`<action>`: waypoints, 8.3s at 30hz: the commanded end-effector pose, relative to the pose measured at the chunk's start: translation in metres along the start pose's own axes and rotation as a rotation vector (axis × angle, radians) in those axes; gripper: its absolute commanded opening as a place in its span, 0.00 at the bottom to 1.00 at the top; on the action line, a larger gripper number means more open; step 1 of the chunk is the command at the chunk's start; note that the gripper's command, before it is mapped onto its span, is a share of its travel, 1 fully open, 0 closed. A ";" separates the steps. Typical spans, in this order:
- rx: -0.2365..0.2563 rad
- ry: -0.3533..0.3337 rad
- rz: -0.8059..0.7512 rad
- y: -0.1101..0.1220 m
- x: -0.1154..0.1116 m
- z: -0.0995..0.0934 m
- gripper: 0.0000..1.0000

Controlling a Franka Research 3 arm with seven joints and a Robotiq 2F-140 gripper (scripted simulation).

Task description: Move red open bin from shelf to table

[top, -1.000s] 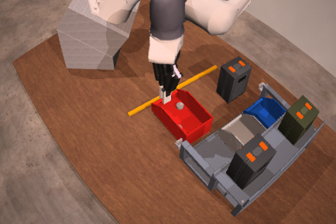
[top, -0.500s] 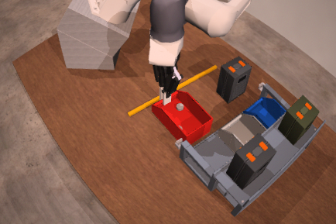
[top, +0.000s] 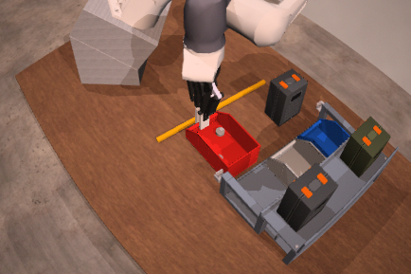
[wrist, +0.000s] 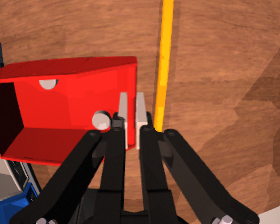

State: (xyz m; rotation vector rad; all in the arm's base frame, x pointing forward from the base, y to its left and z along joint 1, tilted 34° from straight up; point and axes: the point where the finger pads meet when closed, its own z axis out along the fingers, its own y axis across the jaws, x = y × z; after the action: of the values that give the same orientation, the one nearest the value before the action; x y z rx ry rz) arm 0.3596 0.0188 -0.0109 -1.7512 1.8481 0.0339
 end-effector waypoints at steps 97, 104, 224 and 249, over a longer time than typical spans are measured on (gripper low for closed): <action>0.006 0.002 0.007 0.001 0.000 -0.094 0.57; 0.006 0.002 0.007 0.001 0.000 -0.094 0.57; 0.006 0.002 0.007 0.003 0.001 -0.091 0.57; 0.006 0.002 0.007 0.003 0.001 -0.091 0.57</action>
State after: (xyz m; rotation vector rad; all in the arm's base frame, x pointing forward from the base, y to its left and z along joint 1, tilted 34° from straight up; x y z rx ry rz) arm 0.3244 -0.0178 0.0636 -1.7440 1.8490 0.0650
